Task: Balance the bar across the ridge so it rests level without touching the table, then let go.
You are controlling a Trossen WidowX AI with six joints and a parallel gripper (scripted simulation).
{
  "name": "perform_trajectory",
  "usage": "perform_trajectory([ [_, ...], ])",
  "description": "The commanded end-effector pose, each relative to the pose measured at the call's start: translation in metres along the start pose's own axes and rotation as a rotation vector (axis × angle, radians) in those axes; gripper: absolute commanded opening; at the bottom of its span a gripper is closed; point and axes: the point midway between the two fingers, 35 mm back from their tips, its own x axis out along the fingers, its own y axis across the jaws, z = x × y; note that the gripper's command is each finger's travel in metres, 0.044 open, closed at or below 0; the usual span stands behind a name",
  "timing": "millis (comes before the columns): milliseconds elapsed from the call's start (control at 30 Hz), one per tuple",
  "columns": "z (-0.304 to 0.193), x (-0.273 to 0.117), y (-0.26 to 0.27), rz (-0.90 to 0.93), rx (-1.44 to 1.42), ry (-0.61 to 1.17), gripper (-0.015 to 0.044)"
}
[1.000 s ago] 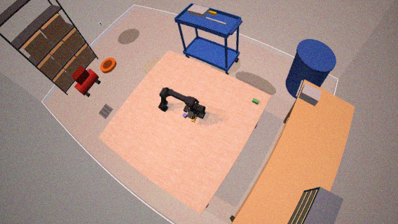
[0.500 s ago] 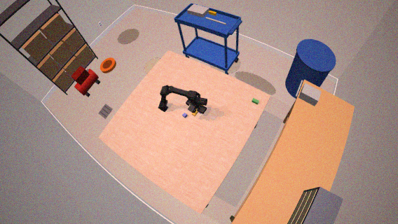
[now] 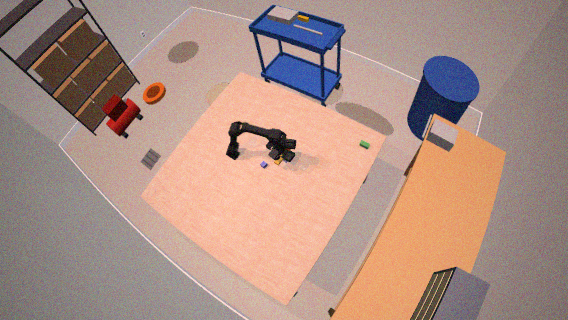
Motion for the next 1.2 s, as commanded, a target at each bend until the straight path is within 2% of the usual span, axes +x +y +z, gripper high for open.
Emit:
perform_trajectory([
  [0,0.000,0.008,-0.001,-0.004,0.005,-0.002,0.0000],
  [500,0.002,0.032,-0.003,-0.005,0.005,-0.002,0.0000],
  [1167,0.001,0.031,-0.003,-0.005,0.005,-0.002,0.0000],
])
